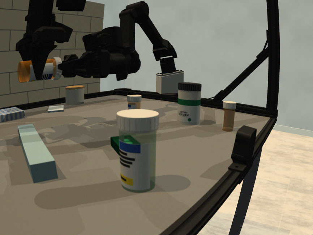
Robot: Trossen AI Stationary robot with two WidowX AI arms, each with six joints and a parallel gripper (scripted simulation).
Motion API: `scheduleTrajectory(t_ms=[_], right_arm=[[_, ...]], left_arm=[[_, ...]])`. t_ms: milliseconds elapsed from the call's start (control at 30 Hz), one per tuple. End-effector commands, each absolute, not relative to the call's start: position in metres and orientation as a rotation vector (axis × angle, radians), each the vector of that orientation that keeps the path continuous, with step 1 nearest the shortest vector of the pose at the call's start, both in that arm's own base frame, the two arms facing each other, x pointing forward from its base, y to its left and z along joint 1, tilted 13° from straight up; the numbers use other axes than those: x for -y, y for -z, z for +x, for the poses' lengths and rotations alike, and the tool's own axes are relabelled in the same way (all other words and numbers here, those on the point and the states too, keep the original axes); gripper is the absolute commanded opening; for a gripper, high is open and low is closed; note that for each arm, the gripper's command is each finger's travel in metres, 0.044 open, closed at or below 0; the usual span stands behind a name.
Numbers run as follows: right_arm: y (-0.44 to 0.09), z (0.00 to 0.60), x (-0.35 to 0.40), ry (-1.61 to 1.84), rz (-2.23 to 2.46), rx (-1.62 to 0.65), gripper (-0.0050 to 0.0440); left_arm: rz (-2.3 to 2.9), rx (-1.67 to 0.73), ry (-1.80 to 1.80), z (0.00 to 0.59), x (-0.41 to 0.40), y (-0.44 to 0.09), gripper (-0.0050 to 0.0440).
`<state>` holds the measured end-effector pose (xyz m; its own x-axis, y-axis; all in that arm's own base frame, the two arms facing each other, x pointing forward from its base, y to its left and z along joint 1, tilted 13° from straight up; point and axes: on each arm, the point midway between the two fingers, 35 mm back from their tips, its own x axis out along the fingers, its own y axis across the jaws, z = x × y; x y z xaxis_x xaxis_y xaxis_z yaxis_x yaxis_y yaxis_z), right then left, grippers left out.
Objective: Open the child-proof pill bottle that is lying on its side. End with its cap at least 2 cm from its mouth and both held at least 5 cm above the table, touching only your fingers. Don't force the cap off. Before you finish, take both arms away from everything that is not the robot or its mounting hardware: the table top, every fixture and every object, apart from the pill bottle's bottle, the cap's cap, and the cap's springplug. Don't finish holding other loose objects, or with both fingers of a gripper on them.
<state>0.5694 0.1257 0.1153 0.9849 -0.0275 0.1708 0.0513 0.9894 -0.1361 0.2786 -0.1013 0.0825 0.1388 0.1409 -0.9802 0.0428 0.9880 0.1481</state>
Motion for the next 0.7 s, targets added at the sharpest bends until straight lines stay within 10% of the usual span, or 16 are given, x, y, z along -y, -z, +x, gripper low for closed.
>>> scheduleTrajectory(t_ms=[0,667], right_arm=[[-0.1165,0.5723,-0.1250,0.040,-0.199,0.171,0.0000],[-0.1165,0.5732,-0.1250,0.095,-0.841,0.154,0.0000]], left_arm=[[0.147,-1.402,-0.078,0.2854,0.1014,-0.0851,0.0000],[0.147,-1.402,-0.078,0.2854,0.1014,-0.0851,0.0000]])
